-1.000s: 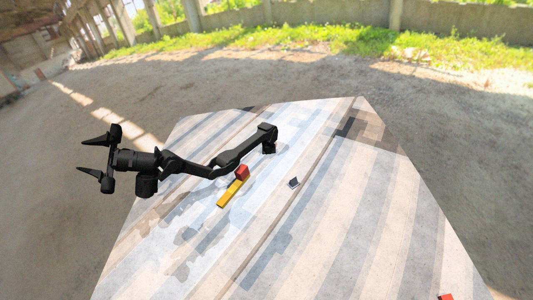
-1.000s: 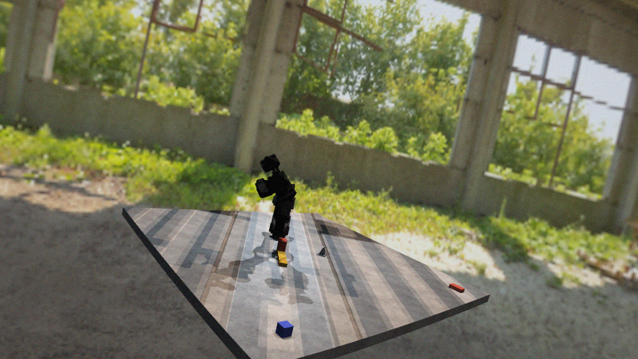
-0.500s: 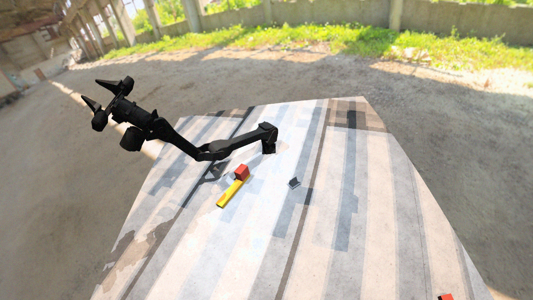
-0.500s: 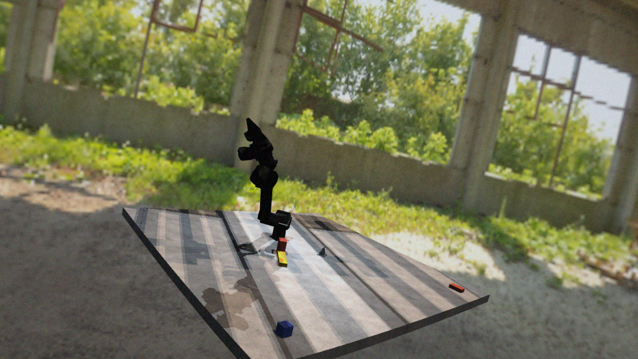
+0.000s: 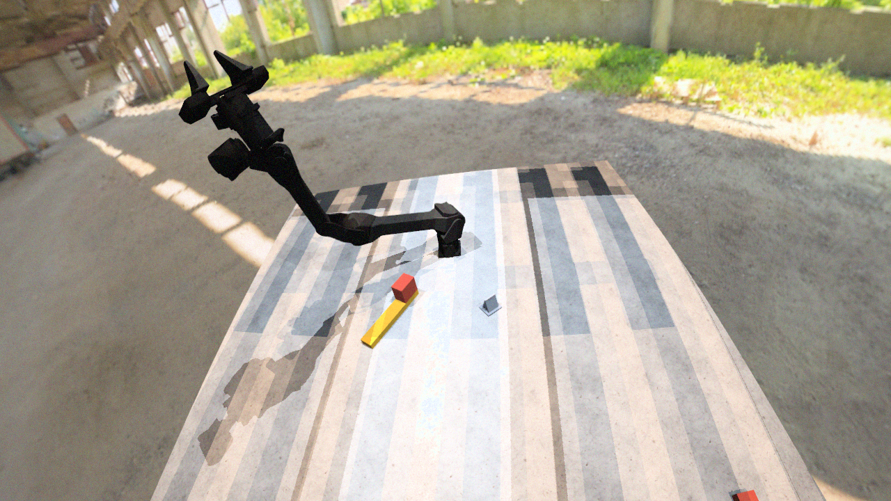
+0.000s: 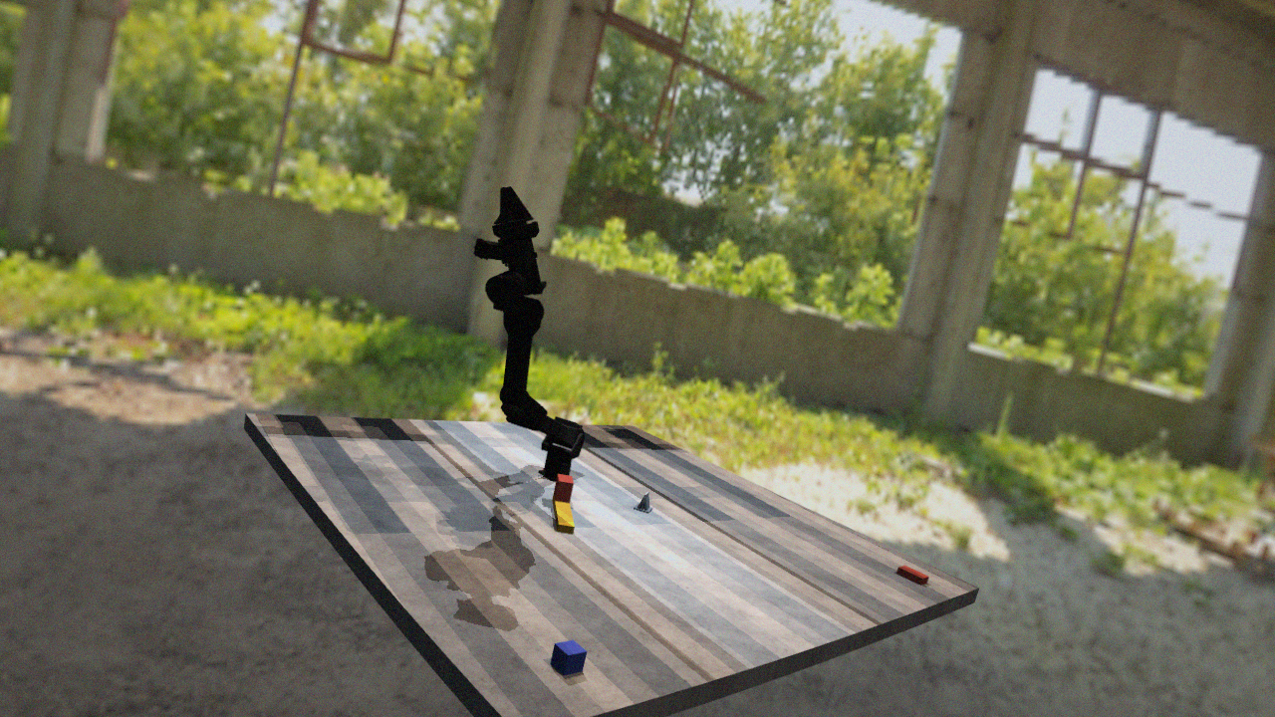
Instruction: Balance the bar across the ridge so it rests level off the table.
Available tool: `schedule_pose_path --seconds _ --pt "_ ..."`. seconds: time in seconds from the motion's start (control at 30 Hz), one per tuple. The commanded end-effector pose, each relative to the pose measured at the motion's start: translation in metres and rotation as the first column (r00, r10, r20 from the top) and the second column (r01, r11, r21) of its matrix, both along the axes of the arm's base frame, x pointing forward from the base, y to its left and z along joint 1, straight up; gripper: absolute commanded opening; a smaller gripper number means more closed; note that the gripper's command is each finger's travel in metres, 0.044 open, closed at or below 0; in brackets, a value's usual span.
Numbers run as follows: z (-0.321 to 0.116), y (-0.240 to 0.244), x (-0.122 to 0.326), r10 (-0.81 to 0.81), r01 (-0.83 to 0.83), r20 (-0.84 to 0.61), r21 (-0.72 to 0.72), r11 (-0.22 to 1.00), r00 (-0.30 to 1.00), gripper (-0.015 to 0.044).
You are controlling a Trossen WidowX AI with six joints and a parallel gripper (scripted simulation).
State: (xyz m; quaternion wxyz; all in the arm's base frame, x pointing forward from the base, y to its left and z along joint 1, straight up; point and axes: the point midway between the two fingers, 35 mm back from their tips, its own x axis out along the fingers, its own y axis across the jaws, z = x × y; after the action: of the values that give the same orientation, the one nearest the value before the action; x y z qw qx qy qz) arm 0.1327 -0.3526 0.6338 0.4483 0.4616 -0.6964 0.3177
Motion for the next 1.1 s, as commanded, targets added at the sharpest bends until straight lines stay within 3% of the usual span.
schedule_pose_path --seconds 0.0,0.33,0.53,1.07 --pt "0.019 0.027 -0.036 -0.04 0.043 0.038 -0.088 0.995 0.998 0.0315" --pt "0.046 0.088 -0.101 -0.117 0.143 0.108 -0.279 0.95 0.987 0.0315" --pt "0.051 0.112 -0.116 -0.081 0.113 0.102 -0.367 0.923 0.991 0.0315" --pt "0.065 0.235 -0.168 -0.217 0.258 0.143 -0.639 0.725 0.966 0.0315"
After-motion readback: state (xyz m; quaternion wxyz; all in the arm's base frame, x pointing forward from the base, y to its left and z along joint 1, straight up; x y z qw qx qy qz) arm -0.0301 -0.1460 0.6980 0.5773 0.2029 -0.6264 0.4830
